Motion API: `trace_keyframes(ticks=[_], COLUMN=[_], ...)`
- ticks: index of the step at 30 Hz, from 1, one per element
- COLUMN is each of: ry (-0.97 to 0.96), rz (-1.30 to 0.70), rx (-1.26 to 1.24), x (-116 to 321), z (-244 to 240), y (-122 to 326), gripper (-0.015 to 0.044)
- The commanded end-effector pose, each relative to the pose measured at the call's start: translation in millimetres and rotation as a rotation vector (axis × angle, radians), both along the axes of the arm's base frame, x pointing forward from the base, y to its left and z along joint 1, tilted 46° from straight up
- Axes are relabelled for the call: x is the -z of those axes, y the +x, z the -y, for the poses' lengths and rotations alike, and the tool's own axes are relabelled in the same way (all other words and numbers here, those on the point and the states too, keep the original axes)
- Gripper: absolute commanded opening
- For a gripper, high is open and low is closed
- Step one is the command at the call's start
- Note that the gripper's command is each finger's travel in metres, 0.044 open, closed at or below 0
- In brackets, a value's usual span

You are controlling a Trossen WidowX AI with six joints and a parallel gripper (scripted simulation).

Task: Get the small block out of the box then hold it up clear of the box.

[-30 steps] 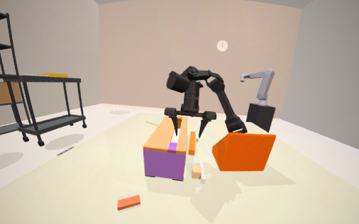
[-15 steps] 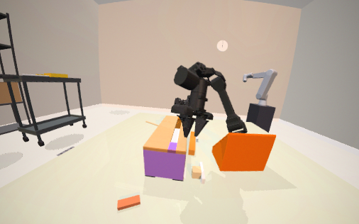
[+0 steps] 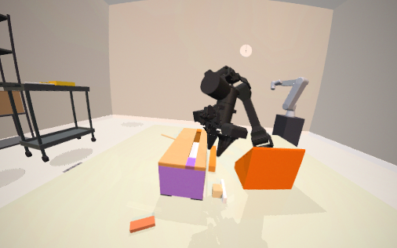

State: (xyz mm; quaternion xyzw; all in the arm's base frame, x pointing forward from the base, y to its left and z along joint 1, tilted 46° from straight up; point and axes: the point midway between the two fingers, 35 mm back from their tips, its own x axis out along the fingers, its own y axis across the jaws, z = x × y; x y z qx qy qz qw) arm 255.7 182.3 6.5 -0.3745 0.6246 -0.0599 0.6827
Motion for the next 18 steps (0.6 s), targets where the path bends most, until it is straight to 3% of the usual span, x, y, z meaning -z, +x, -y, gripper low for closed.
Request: trace_keyframes(ticks=[1,18], ry=[-0.313,-0.774], rz=[-0.475,-1.236], rx=[-0.758,-1.691], x=[6,10], z=[-5,-15], y=[-10,-20], gripper=[0.0285,0.0285])
